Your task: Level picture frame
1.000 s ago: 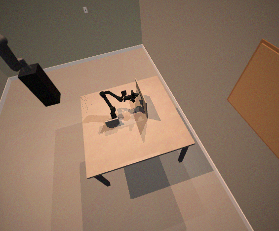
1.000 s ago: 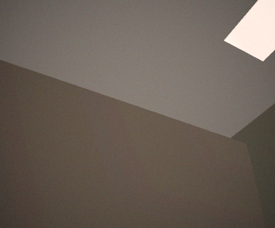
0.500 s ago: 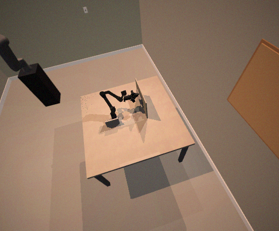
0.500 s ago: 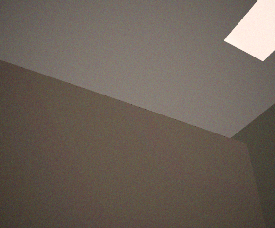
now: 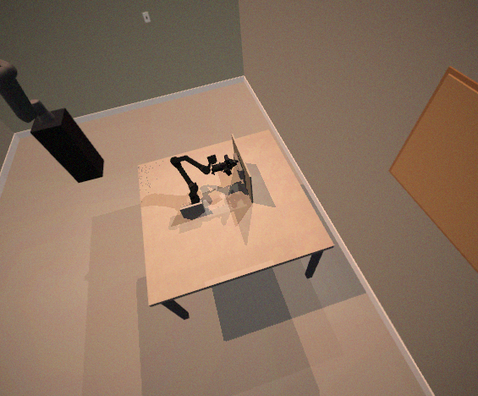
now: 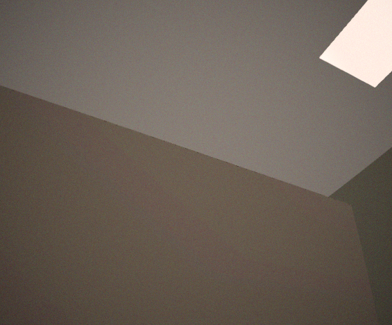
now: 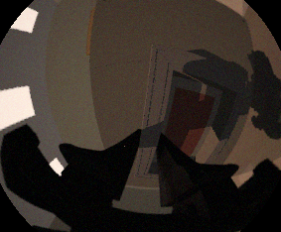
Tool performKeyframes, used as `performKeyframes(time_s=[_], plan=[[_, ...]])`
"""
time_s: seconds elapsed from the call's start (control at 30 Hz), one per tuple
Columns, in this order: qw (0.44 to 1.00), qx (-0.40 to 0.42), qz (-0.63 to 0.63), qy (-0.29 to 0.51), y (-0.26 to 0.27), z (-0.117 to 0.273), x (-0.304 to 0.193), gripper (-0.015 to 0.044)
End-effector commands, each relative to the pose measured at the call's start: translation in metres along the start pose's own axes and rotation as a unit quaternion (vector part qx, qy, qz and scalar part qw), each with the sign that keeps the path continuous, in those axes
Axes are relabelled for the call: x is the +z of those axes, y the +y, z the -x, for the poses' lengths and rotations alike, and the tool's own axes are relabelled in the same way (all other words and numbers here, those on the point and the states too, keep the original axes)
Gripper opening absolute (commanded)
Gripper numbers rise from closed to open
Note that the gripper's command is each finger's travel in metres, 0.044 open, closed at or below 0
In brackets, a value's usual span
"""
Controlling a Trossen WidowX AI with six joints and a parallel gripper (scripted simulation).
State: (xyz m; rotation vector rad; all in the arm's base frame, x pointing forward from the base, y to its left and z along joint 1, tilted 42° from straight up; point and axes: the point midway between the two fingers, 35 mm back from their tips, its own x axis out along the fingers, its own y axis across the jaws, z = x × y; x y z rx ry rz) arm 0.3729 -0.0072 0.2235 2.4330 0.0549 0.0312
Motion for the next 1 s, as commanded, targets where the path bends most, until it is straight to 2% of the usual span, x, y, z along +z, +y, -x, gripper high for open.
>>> performKeyframes(time_s=[0.0, 0.97], plan=[[1.000, 0.005, 0.001, -0.001, 0.0050, -0.0003, 0.0001, 0.0000], [1.000, 0.005, 0.001, -0.001, 0.0112, -0.0003, 0.0001, 0.0000]])
